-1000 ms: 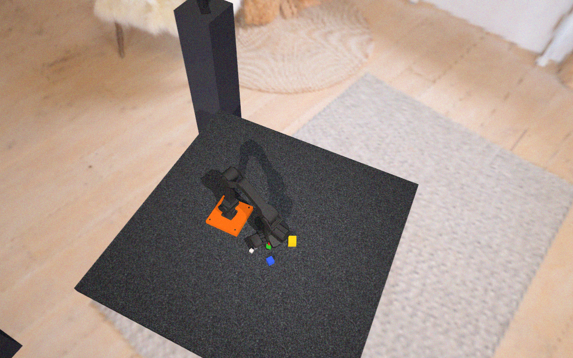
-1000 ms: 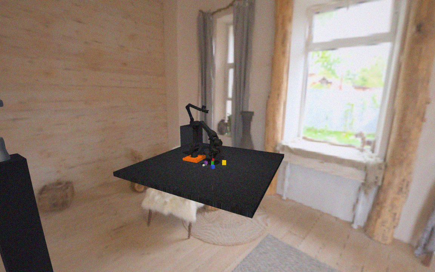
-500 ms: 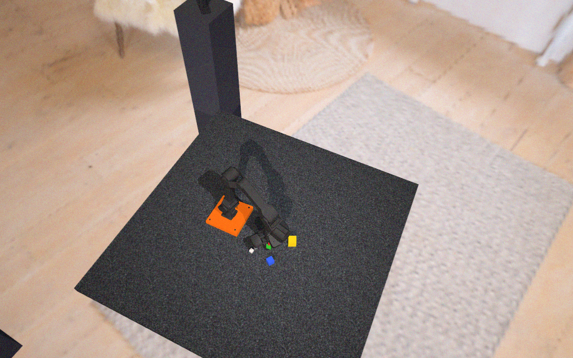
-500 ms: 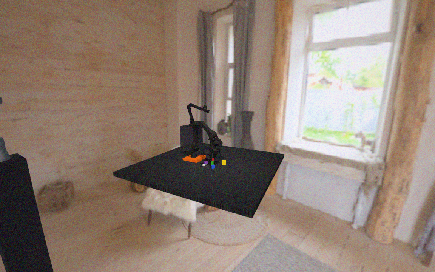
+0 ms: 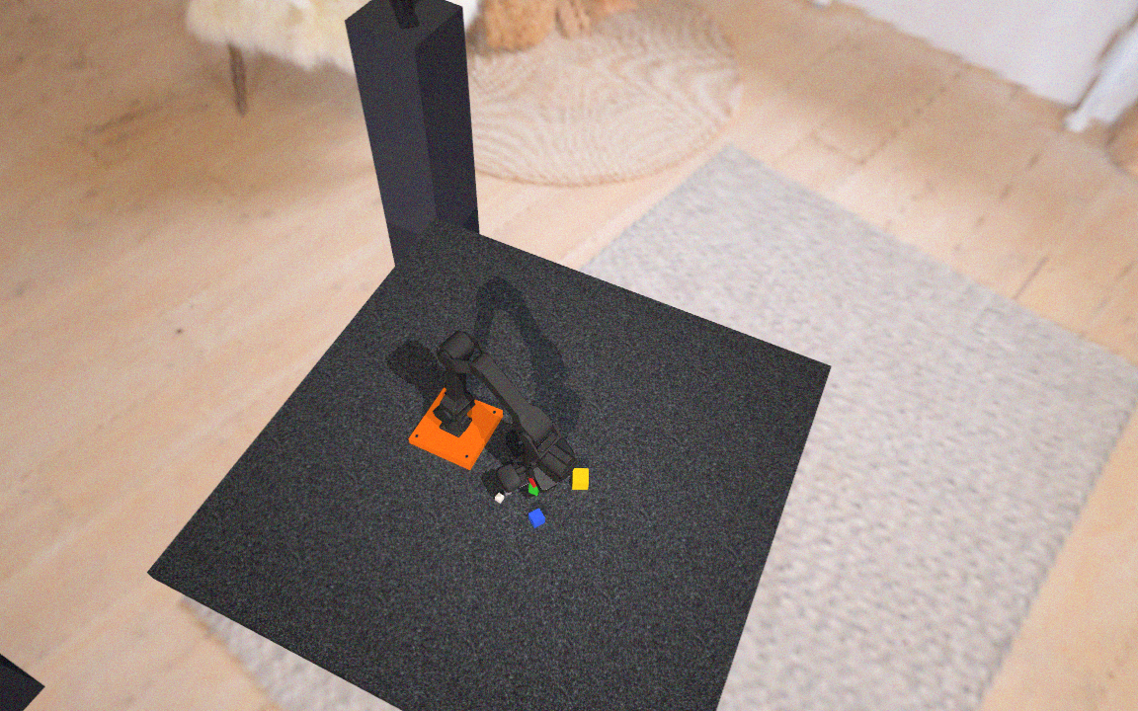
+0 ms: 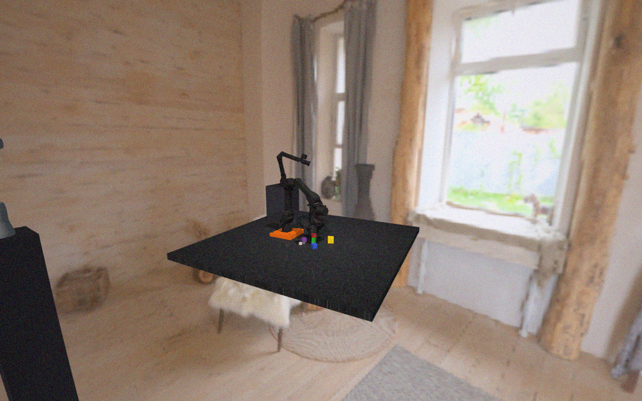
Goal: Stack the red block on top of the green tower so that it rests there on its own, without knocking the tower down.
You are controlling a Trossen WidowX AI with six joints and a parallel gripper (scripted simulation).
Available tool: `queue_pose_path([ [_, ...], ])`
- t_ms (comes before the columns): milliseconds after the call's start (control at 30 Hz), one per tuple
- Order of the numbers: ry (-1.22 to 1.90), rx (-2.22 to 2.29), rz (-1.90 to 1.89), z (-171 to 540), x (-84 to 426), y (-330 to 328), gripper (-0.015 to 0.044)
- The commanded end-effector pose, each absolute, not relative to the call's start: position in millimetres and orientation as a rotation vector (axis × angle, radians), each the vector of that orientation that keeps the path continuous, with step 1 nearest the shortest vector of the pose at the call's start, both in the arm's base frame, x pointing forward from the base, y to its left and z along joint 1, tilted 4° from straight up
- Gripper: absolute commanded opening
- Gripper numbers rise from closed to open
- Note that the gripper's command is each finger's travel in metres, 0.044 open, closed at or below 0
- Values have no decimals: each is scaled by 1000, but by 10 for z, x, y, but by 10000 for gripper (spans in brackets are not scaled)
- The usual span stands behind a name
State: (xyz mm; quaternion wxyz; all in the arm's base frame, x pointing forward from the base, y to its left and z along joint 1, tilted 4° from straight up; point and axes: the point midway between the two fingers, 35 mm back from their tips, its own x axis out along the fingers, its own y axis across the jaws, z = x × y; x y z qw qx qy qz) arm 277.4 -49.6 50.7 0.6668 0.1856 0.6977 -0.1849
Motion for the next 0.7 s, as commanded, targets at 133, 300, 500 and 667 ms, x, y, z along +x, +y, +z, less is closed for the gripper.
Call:
queue_pose_path([
  [133,1574,418,-418,503,2773,-498,440],
  [300,1574,418,-418,503,2773,-498,440],
  [500,1574,418,-418,503,2773,-498,440],
  [667,1574,418,-418,503,2773,-498,440],
])
